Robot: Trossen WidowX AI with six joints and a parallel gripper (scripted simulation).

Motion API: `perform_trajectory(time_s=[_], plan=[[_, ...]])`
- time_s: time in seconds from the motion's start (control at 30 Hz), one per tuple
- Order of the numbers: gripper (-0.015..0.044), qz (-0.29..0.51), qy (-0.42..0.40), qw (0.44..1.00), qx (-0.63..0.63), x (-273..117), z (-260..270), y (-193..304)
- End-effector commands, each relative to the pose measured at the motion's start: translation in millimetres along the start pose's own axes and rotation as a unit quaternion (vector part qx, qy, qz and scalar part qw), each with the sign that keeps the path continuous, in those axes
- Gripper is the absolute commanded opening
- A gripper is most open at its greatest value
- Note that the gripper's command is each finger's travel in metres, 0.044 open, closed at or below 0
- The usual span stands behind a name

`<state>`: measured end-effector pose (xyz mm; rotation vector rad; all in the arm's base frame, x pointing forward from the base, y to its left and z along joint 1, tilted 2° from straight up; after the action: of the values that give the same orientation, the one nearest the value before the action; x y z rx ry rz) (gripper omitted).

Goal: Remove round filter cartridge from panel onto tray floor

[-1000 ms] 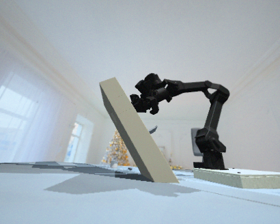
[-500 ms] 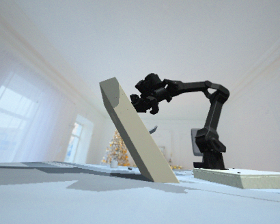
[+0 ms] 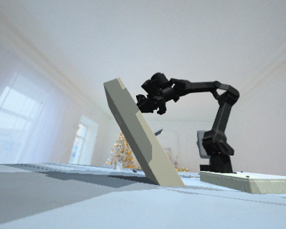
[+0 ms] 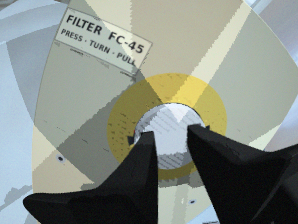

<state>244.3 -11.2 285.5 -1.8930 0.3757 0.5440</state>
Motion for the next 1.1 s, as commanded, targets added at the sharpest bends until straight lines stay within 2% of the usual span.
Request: perform_trajectory(time_s=[0.0,0.27,0.6,1.07], plan=[[0.0000,0.001,0.003,1.000,-0.001,-22.7,-0.5,-0.5],[0.0000,0.005,0.004,1.000,0.001,-61.9,0.7,1.8],[0.0000,0.005,0.004,1.000,0.001,-62.6,1.6,3.8],[0.0000,0.006,0.004,1.000,0.001,-58.0,19.9,46.2]])
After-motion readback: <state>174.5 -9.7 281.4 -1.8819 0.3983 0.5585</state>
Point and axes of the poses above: the point midway between the two fingers, 35 mm back from their tips, its own x axis out along the fingers, its own z axis across the jaws, y = z × x, the point moved 10 cm from there along -x, back along the fingers, and after that the axes turned 13 degrees about x, right-handed, at the moved point
